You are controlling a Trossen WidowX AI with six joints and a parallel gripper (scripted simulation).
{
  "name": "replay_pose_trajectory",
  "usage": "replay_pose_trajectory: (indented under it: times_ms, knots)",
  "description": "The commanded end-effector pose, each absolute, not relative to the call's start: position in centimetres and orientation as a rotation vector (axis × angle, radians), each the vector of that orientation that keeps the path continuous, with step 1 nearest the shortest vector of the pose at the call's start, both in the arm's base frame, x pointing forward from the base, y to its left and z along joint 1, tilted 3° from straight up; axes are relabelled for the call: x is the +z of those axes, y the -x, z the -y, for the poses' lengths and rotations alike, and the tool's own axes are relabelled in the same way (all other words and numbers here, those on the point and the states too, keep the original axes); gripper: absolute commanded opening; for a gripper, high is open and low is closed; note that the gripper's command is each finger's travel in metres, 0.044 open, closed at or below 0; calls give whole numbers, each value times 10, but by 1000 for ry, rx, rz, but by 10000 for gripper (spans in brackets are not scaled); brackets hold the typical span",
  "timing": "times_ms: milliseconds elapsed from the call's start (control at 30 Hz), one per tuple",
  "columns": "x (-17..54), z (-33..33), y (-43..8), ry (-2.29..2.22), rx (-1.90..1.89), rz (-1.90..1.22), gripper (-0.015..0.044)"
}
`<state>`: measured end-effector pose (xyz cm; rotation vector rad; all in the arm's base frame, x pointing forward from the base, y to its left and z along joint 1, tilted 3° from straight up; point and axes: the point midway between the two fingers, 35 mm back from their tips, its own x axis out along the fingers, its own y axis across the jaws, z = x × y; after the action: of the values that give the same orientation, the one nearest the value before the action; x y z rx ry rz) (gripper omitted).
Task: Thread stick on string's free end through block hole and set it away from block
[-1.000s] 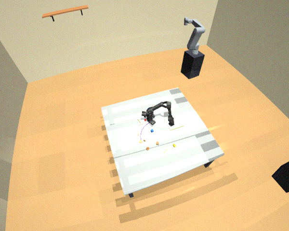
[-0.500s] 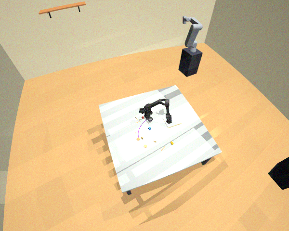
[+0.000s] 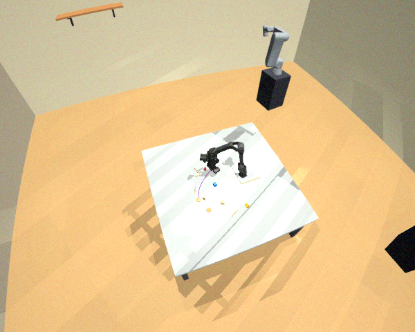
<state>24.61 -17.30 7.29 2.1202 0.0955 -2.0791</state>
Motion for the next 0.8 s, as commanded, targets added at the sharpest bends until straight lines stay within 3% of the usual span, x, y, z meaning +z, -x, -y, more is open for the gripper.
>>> replay_pose_trajectory:
  times_ms: [0,767]
  knots:
    - [80,173,-246,-2126,-2076,-86,0]
    - [92,171,-245,-2118,-2075,-101,0]
